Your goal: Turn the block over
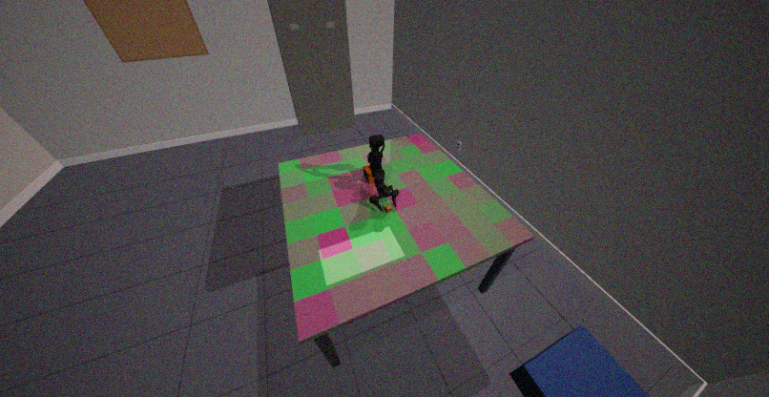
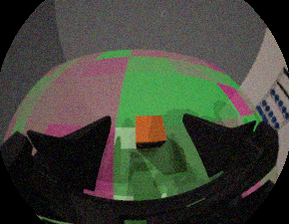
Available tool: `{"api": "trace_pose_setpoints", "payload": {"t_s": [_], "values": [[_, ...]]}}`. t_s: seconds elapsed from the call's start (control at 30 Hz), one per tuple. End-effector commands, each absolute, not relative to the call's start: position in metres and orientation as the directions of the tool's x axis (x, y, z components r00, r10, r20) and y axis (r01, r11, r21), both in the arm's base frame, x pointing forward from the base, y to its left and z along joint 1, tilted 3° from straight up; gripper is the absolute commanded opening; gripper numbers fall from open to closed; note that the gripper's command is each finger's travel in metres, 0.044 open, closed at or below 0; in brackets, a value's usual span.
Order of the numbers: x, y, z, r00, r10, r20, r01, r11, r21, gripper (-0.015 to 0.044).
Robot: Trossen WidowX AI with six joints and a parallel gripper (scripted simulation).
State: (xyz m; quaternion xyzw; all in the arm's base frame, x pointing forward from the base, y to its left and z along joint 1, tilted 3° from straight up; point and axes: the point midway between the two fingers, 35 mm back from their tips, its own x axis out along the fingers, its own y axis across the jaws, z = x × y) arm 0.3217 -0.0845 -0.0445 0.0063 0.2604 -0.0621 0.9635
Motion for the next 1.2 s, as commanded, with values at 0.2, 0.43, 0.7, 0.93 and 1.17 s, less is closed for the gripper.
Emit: {"api": "trace_pose_setpoints", "payload": {"t_s": [0.2, 0.43, 0.7, 0.93, 1.17], "values": [[0.322, -0.084, -0.045, 0.857, -0.112, -0.503, 0.122, 0.992, -0.014, 0.044], [0.322, -0.084, -0.045, 0.857, -0.112, -0.503, 0.122, 0.992, -0.014, 0.044], [0.322, -0.084, -0.045, 0.857, -0.112, -0.503, 0.122, 0.992, -0.014, 0.044], [0.327, -0.086, -0.046, 0.831, -0.11, -0.545, 0.124, 0.992, -0.012, 0.044], [0.337, -0.09, -0.028, 0.683, -0.095, -0.724, 0.128, 0.992, -0.009, 0.044]]}}
